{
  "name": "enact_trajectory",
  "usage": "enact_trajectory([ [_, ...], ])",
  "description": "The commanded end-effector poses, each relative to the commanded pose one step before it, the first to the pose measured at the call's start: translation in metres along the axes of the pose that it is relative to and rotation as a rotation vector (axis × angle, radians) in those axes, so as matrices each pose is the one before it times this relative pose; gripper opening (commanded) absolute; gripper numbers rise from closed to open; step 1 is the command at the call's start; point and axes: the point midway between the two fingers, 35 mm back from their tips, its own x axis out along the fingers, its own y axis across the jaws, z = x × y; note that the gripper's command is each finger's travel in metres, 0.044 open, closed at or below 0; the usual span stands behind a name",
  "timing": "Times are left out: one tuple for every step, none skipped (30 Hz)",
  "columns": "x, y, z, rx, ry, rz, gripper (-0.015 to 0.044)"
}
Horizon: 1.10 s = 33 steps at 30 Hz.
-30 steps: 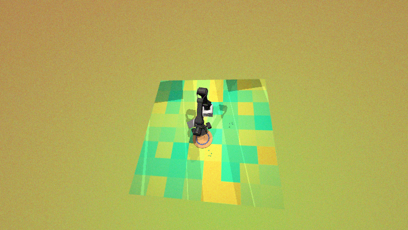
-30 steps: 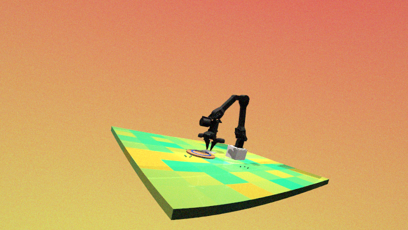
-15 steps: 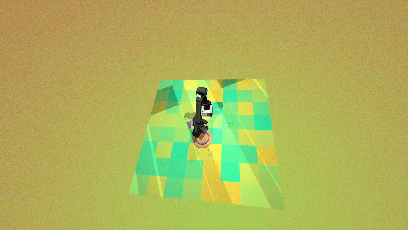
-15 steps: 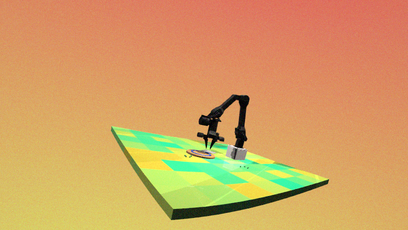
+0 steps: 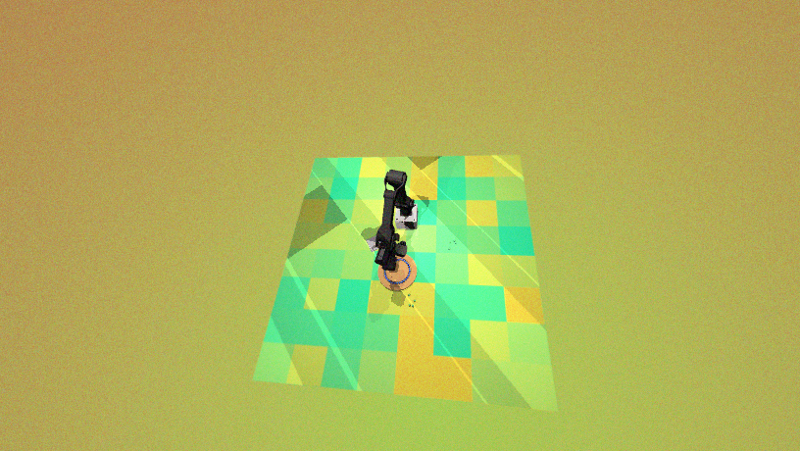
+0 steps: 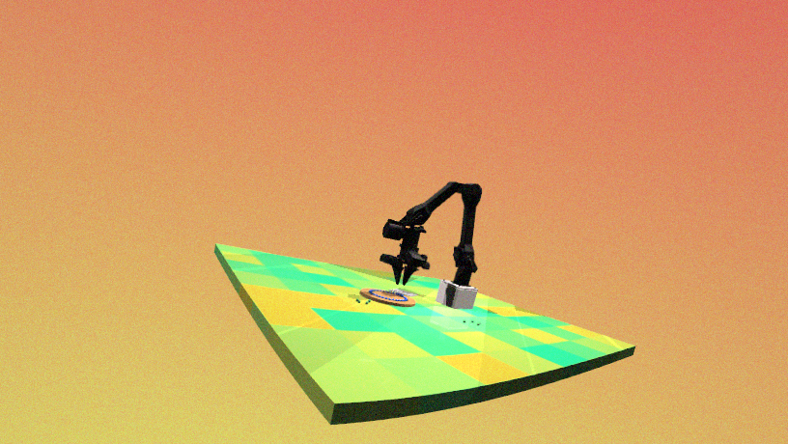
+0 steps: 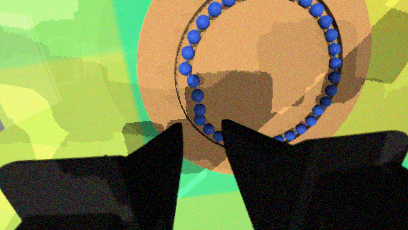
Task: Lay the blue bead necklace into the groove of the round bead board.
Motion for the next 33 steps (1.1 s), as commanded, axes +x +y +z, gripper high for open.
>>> enact_trajectory([
  [0.00011,-0.00051,-0.00119,-0.0233,0.00312,-0.00145,0.0120],
  [0.00283,-0.00004,-0.00001,0.0000,-0.00001,0.00002,0.0120],
  [0.00327,0.00000,0.00000,0.0000,-0.00002,0.00002,0.0120],
  [0.00397,0.00006,0.00001,0.0000,-0.00002,0.00004,0.0120],
  [0.00348,0.00010,0.00002,0.0000,-0.00002,0.00004,0.0120],
  [0.00125,0.00005,0.00001,0.0000,-0.00001,0.00001,0.0120],
  [0.00000,0.00000,0.00000,0.0000,0.00000,0.00000,0.0120],
  [-0.00799,-0.00196,0.00018,0.0073,-0.00129,-0.00781,0.0120],
  [0.00027,0.00000,0.00000,-0.0001,0.00001,0.00006,0.0120],
  [0.00054,0.00001,-0.00001,-0.0001,0.00002,0.00013,0.0120],
  [0.00077,0.00001,-0.00001,-0.0002,0.00003,0.00019,0.0120],
  [0.00101,0.00002,-0.00002,-0.0002,0.00004,0.00024,0.0120],
  [0.00126,0.00003,-0.00002,-0.0003,0.00005,0.00030,0.0120],
  [0.00149,0.00004,-0.00002,-0.0003,0.00005,0.00036,0.0120],
  [0.00162,0.00005,-0.00002,-0.0004,0.00006,0.00039,0.0120],
  [0.00165,0.00006,-0.00002,-0.0004,0.00006,0.00040,0.0120],
  [0.00165,0.00008,-0.00002,-0.0004,0.00006,0.00040,0.0120],
  [0.00165,0.00009,-0.00002,-0.0004,0.00006,0.00041,0.0120],
  [0.00164,0.00010,-0.00001,-0.0004,0.00006,0.00041,0.0120],
  [0.00164,0.00011,-0.00001,-0.0004,0.00006,0.00041,0.0120],
  [0.00164,0.00012,-0.00001,-0.0004,0.00006,0.00041,0.0120],
  [0.00163,0.00013,-0.00001,-0.0004,0.00006,0.00041,0.0120],
  [0.00163,0.00014,0.00000,-0.0004,0.00006,0.00041,0.0120],
  [0.00163,0.00015,0.00000,-0.0004,0.00006,0.00041,0.0120],
  [0.00163,0.00016,0.00000,-0.0004,0.00006,0.00041,0.0120],
  [0.00162,0.00017,0.00000,-0.0004,0.00006,0.00042,0.0120],
  [0.00162,0.00018,0.00001,-0.0004,0.00006,0.00042,0.0120],
  [0.00162,0.00019,0.00001,-0.0004,0.00006,0.00042,0.0120],
  [0.00161,0.00020,0.00001,-0.0004,0.00006,0.00042,0.0120],
  [0.00130,0.00017,0.00001,-0.0003,0.00005,0.00034,0.0120],
  [0.00078,0.00011,0.00001,-0.0002,0.00003,0.00021,0.0120],
  [0.00026,0.00004,0.00000,-0.0001,0.00001,0.00007,0.0120],
  [0.00000,0.00000,0.00000,0.0000,0.00000,0.00000,0.0120],
])
